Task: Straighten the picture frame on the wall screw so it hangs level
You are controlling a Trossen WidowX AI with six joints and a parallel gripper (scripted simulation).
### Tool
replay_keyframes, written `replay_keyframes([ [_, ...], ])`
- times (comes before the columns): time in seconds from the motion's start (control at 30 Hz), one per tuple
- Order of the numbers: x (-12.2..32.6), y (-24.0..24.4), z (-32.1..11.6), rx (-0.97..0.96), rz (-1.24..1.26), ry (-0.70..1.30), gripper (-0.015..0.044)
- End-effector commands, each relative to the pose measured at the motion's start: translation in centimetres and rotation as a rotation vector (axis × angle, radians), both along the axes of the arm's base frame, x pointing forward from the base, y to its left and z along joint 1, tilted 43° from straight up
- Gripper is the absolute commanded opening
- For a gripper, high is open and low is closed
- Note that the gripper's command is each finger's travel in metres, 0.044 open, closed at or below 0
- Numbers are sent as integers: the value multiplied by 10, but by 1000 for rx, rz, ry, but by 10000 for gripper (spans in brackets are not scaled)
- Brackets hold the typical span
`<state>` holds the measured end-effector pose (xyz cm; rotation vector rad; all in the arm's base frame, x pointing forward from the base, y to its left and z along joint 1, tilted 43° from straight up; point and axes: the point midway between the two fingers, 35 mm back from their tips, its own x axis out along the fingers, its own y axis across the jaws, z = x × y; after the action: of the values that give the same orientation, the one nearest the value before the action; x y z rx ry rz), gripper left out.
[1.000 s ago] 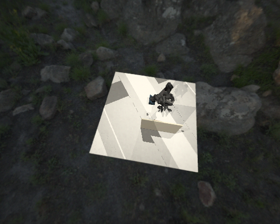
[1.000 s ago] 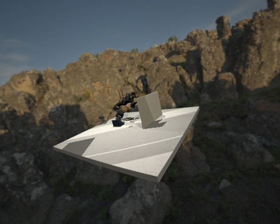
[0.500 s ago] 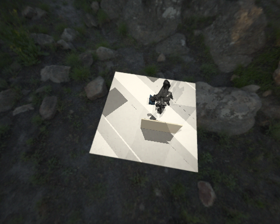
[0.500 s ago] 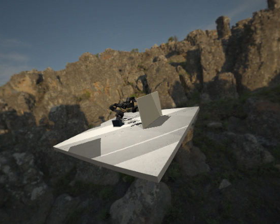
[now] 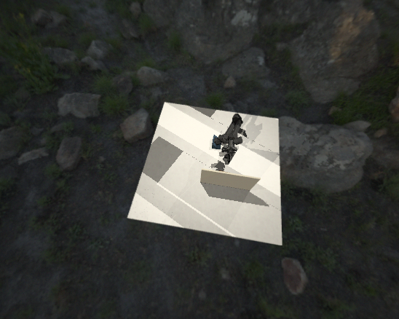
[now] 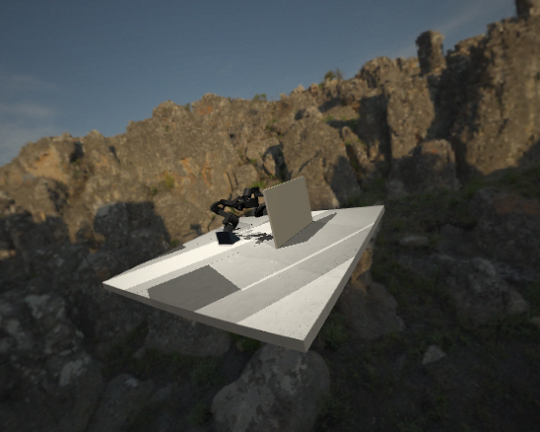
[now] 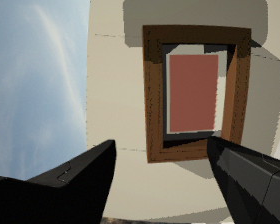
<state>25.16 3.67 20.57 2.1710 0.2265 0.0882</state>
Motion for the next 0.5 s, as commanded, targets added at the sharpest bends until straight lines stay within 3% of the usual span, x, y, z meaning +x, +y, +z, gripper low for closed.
replay_keyframes([
  [0.0, 1, 0, 1, 3, -3, -2, 260],
  [0.47, 70, 13, 2, 4, -3, -8, 260],
])
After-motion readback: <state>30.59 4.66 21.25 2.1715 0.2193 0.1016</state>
